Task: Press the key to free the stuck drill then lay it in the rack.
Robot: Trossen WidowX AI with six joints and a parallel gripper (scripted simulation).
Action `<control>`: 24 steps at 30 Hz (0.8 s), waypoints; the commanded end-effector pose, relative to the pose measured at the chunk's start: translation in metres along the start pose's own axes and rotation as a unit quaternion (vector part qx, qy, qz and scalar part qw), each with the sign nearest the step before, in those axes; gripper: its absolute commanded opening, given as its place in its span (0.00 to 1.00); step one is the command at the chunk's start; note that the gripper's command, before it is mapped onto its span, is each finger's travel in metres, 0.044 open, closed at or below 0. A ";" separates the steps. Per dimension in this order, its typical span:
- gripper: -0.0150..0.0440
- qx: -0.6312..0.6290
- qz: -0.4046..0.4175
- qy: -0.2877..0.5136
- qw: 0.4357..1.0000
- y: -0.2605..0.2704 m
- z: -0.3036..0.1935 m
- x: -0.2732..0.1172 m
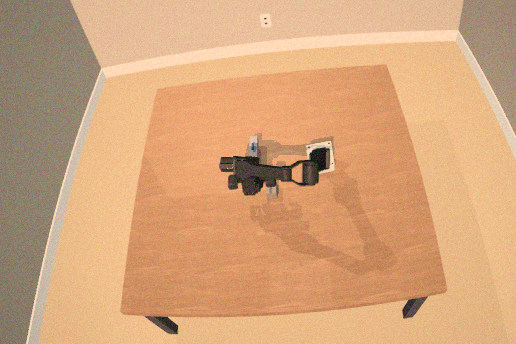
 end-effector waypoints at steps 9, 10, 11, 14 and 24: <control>0.25 -0.005 -0.002 0.004 1.000 -0.003 0.000 -0.003; 0.25 -0.005 -0.002 0.004 1.000 -0.003 0.000 -0.003; 0.25 -0.005 -0.002 0.004 1.000 -0.003 0.000 -0.003; 0.25 -0.005 -0.002 0.004 1.000 -0.003 0.000 -0.003; 0.25 -0.005 -0.002 0.004 1.000 -0.004 0.000 -0.004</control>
Point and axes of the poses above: the point midway between the two fingers, 35 mm back from their tips, its own x axis out along the fingers, its own y axis across the jaws, z = x × y, the point moved 2 cm from there along -x, back along the fingers, and after that the axes turned 14 degrees about -x, right-handed, at the moved point
